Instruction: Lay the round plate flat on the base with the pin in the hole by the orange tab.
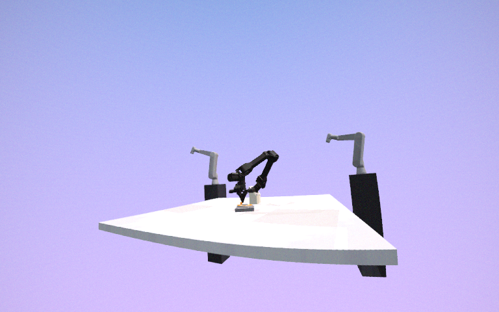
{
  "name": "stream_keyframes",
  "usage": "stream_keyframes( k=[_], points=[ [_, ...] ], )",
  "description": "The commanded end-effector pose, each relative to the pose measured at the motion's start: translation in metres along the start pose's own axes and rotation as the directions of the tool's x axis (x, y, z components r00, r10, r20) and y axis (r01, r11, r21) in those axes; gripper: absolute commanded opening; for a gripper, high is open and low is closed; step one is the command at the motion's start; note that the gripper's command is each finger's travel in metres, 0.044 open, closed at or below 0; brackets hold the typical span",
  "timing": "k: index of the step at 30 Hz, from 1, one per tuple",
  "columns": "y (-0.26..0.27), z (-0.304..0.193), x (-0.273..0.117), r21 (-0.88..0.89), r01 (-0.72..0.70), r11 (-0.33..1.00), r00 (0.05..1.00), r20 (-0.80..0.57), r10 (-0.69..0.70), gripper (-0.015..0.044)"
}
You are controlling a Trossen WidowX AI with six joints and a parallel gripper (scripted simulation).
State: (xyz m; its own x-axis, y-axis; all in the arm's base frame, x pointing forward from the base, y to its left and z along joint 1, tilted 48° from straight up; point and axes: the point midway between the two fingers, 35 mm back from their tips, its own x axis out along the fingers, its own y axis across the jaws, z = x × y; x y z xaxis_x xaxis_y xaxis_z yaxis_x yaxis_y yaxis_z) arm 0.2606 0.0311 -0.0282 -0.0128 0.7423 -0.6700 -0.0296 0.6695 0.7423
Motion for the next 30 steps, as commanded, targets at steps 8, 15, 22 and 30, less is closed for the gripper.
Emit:
stream_keyframes(
  k=[8,15,22,30],
  points=[
    [-0.011,0.011,-0.002,-0.007,0.005,1.000,1.000,0.000,-0.005,0.0000],
    [-0.015,0.018,-0.004,-0.007,0.005,1.000,1.000,0.000,-0.005,0.0000],
    [-0.017,0.027,-0.004,-0.008,0.006,1.000,1.000,0.000,-0.006,0.0000],
    [-0.018,0.034,-0.004,-0.008,0.006,1.000,1.000,0.000,-0.006,0.0000]
  ],
)
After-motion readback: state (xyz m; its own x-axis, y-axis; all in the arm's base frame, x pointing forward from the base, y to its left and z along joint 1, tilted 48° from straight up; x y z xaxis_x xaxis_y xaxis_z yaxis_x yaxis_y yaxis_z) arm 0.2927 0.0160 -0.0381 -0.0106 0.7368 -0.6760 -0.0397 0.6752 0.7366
